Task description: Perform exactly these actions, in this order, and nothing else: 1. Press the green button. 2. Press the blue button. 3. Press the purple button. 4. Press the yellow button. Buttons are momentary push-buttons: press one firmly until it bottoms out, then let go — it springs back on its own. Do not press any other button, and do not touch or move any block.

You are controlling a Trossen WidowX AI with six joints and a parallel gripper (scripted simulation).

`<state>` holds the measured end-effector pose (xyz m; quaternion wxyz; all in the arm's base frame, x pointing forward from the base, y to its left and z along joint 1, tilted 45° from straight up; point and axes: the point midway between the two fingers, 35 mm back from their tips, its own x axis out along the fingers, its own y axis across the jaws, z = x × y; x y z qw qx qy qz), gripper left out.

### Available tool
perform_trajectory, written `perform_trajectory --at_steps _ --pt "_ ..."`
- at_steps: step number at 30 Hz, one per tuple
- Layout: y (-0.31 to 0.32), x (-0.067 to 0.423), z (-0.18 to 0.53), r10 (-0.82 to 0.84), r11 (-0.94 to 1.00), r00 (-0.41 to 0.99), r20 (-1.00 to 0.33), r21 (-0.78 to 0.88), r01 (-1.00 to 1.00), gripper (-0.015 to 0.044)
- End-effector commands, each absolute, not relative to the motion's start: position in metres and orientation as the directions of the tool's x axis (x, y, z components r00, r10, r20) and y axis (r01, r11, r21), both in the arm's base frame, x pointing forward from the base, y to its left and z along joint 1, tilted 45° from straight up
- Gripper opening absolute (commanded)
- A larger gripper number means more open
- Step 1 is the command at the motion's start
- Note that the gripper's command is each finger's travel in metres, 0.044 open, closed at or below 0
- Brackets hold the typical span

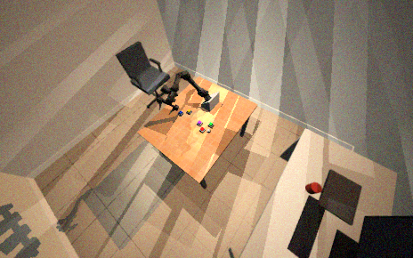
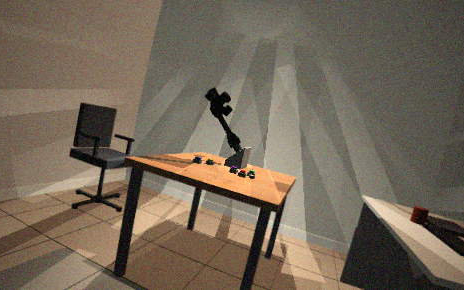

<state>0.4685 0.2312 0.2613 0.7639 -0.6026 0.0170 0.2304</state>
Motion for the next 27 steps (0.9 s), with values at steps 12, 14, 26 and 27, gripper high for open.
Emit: perform_trajectory --at_steps 12,14,26,27 --pt "0.270 0.390 0.054 0.129 0.557 0.557 -0.821 -0.404 -0.725 0.0400" --pt "0.270 0.375 0.033 0.082 0.606 0.505 -0.859 -0.359 -0.710 0.0400" --pt "0.238 0.275 -0.062 -0.286 0.822 0.223 -0.932 -0.358 -0.443 0.0400" --pt "0.234 0.267 -0.067 -0.321 0.828 0.204 -0.925 -0.379 -0.413 0.0400"
